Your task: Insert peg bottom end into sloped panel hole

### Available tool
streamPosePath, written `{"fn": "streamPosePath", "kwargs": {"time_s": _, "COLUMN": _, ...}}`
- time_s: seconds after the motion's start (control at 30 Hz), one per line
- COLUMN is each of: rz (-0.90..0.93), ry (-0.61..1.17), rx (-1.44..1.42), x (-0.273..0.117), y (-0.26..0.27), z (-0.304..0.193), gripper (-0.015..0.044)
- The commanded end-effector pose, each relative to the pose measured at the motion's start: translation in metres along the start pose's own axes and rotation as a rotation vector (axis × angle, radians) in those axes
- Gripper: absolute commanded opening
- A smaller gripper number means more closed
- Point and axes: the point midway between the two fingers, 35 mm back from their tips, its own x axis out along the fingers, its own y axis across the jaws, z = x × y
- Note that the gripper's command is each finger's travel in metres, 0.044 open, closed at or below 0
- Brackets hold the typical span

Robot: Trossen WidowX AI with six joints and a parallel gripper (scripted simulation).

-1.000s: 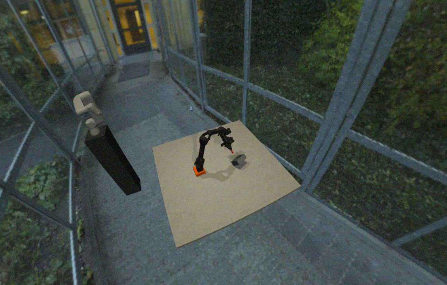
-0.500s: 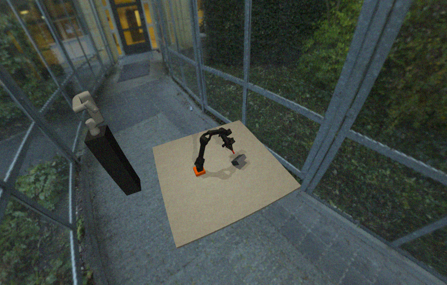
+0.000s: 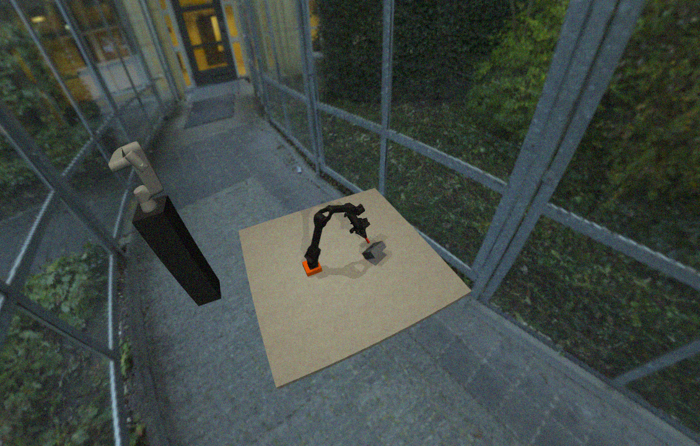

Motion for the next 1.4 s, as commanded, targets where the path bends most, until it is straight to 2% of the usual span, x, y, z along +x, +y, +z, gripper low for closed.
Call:
{"fn": "streamPosePath", "kwargs": {"time_s": 0.0, "rz": -0.008, "ry": -0.003, "rx": -0.004, "x": 0.003, "y": 0.000, "z": 0.000, "gripper": 0.0000}}
{"fn": "streamPosePath", "kwargs": {"time_s": 0.77, "rz": -0.012, "ry": -0.005, "rx": -0.004, "x": 0.029, "y": 0.000, "z": 0.000, "gripper": 0.0000}}
{"fn": "streamPosePath", "kwargs": {"time_s": 1.37, "rz": -0.010, "ry": -0.006, "rx": 0.000, "x": 0.027, "y": 0.000, "z": 0.001, "gripper": 0.0000}}
